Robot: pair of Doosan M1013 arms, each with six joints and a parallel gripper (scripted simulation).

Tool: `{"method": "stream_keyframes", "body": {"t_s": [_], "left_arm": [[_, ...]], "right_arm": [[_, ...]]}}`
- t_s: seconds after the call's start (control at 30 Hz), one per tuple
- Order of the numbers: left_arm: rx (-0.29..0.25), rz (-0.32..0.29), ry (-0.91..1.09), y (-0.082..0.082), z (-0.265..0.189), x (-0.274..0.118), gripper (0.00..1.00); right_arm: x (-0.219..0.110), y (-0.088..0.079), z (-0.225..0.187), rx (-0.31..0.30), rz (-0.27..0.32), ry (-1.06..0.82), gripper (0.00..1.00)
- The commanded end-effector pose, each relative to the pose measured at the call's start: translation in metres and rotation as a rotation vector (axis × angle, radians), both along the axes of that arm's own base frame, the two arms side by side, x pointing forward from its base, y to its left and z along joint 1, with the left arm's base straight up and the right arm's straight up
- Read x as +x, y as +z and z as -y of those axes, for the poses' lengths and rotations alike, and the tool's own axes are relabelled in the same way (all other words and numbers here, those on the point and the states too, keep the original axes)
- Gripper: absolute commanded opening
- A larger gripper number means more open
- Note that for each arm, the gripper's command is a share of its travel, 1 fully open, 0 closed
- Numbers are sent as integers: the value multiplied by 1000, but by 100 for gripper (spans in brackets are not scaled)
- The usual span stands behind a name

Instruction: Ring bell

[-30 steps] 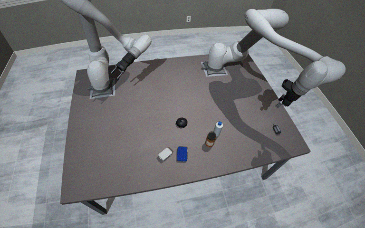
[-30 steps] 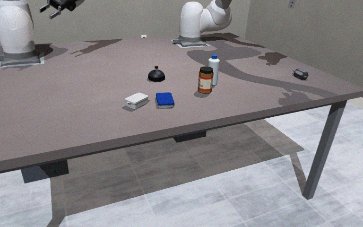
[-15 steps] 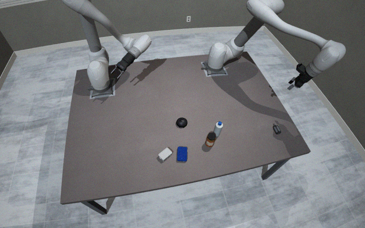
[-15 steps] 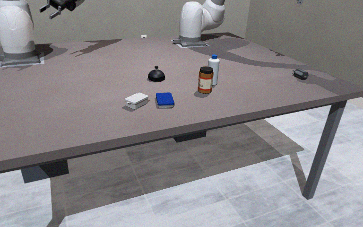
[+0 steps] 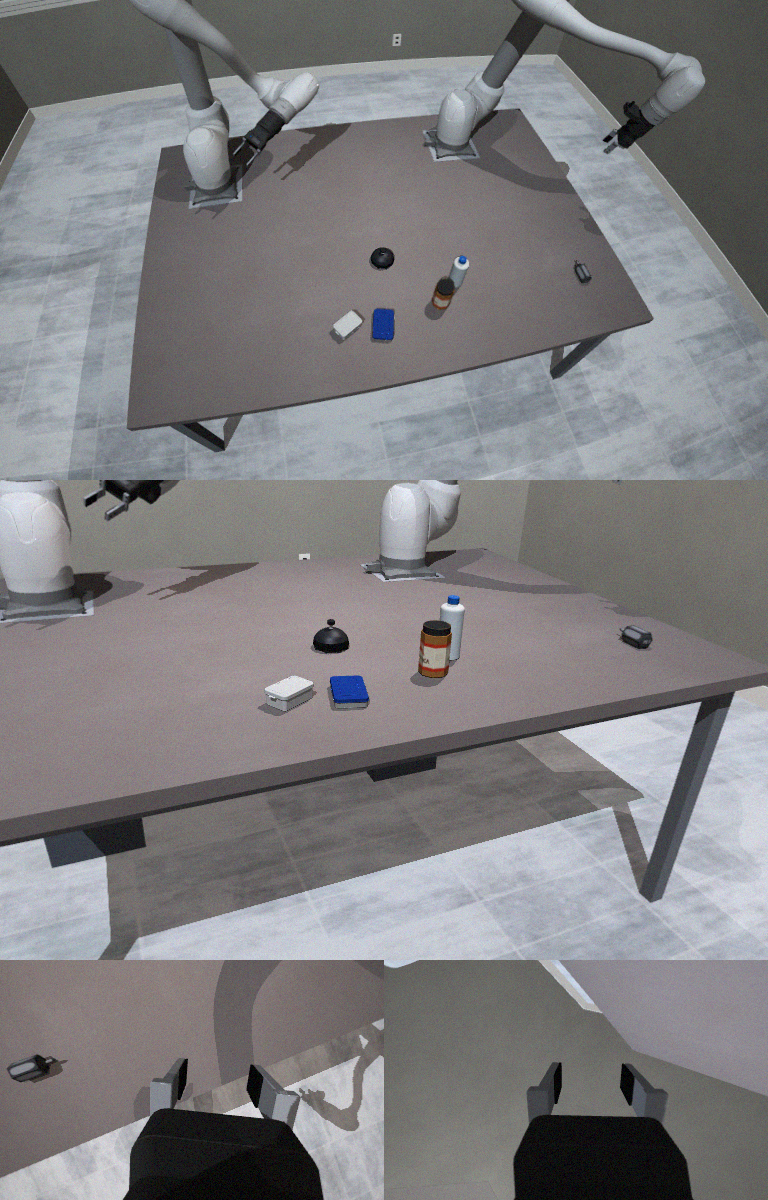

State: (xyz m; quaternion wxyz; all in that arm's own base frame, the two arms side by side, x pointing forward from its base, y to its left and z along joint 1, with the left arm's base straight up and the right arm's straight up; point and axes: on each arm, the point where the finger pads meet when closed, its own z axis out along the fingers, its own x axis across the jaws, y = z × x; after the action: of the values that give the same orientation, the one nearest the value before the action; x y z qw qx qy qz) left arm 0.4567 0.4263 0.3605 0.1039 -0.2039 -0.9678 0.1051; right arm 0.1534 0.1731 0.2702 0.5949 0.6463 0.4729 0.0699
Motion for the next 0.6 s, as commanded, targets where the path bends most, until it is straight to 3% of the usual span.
{"method": "stream_keyframes", "body": {"t_s": [0.0,0.03,0.07,0.53,0.57], "left_arm": [[-16,2,42,-3,-19,-52,100],[-16,2,42,-3,-19,-52,100],[-28,2,70,-7,-28,-94,100],[-107,22,260,-34,-19,-287,100],[-107,22,260,-34,-19,-287,100]], "right_arm": [[0,0,0,1,0,0,100],[0,0,0,1,0,0,100],[0,0,0,1,0,0,100],[0,0,0,1,0,0,100],[0,0,0,1,0,0,100]]}}
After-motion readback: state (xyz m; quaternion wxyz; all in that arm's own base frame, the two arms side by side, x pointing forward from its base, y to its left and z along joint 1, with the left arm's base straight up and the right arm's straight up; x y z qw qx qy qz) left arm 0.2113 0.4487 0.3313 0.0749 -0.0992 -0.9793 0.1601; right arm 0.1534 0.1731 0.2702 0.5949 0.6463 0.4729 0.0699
